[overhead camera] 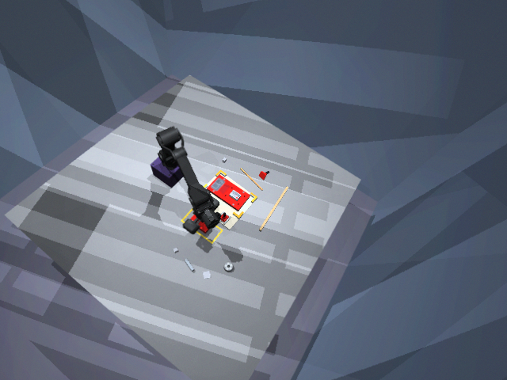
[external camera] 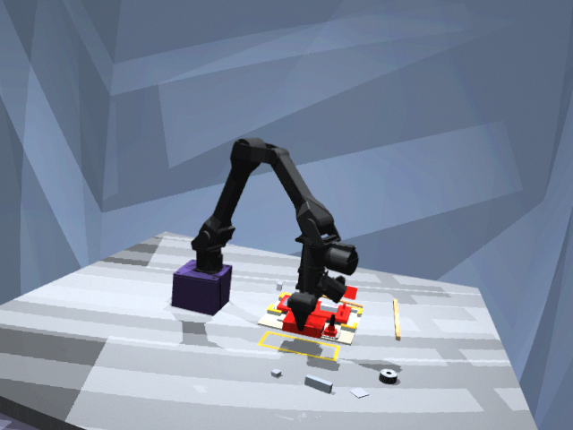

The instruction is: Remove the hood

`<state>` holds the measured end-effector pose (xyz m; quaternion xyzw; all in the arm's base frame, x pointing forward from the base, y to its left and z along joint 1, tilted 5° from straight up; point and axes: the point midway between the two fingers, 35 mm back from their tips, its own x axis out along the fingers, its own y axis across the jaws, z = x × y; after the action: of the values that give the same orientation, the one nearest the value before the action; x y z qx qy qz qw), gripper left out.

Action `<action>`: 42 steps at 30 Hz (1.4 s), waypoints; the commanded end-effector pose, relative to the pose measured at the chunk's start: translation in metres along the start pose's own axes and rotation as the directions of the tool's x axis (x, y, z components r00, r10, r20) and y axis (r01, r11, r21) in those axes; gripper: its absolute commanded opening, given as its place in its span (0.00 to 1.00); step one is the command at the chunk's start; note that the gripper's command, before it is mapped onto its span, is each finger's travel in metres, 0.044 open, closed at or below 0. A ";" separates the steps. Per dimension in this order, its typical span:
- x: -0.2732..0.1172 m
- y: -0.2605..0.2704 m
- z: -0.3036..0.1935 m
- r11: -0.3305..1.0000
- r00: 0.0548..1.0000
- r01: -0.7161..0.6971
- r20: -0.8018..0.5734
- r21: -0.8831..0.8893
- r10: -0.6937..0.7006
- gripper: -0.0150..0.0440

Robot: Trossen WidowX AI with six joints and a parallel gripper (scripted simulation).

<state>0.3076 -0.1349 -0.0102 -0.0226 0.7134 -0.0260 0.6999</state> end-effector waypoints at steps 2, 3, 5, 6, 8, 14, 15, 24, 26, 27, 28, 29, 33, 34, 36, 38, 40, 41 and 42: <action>0.006 0.000 -0.001 1.000 1.000 0.002 -0.004 -0.005 -0.002 0.25; 0.007 0.000 -0.001 1.000 1.000 0.002 -0.004 -0.005 -0.002 0.25; 0.009 0.000 -0.001 1.000 1.000 0.002 -0.004 -0.005 -0.002 0.25; 0.010 0.000 -0.001 1.000 1.000 0.002 -0.004 -0.005 -0.002 0.25; 0.012 0.000 -0.002 1.000 1.000 0.002 -0.004 -0.005 -0.002 0.25; 0.018 0.000 -0.002 1.000 1.000 0.002 -0.004 -0.005 -0.002 0.25; 0.019 0.000 -0.002 1.000 1.000 0.002 -0.004 -0.005 -0.002 0.25; 0.027 0.000 -0.003 1.000 1.000 0.002 -0.004 -0.005 -0.002 0.25; 0.028 0.000 -0.003 1.000 1.000 0.002 -0.004 -0.005 -0.002 0.25; 0.028 0.000 -0.003 1.000 1.000 0.002 -0.004 -0.005 -0.002 0.25; 0.028 0.000 -0.003 1.000 1.000 0.002 -0.004 -0.005 -0.002 0.25; 0.028 0.000 -0.003 1.000 1.000 0.002 -0.004 -0.005 -0.002 0.25; 0.030 0.000 -0.003 1.000 1.000 0.002 -0.004 -0.005 -0.002 0.25; 0.030 0.000 -0.003 1.000 1.000 0.002 -0.004 -0.005 -0.002 0.25; 0.031 0.000 -0.003 1.000 1.000 0.002 -0.004 -0.005 -0.002 0.25; 0.032 0.000 -0.003 1.000 1.000 0.002 -0.004 -0.005 -0.002 0.25; 0.033 0.000 -0.003 1.000 1.000 0.002 -0.004 -0.005 -0.002 0.25; 0.034 0.000 -0.003 1.000 1.000 0.002 -0.004 -0.005 -0.002 0.25; 0.034 0.000 -0.003 1.000 1.000 0.002 -0.004 -0.005 -0.002 0.25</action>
<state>0.3040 -0.1361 -0.0426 -0.0223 0.7143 -0.0256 0.6990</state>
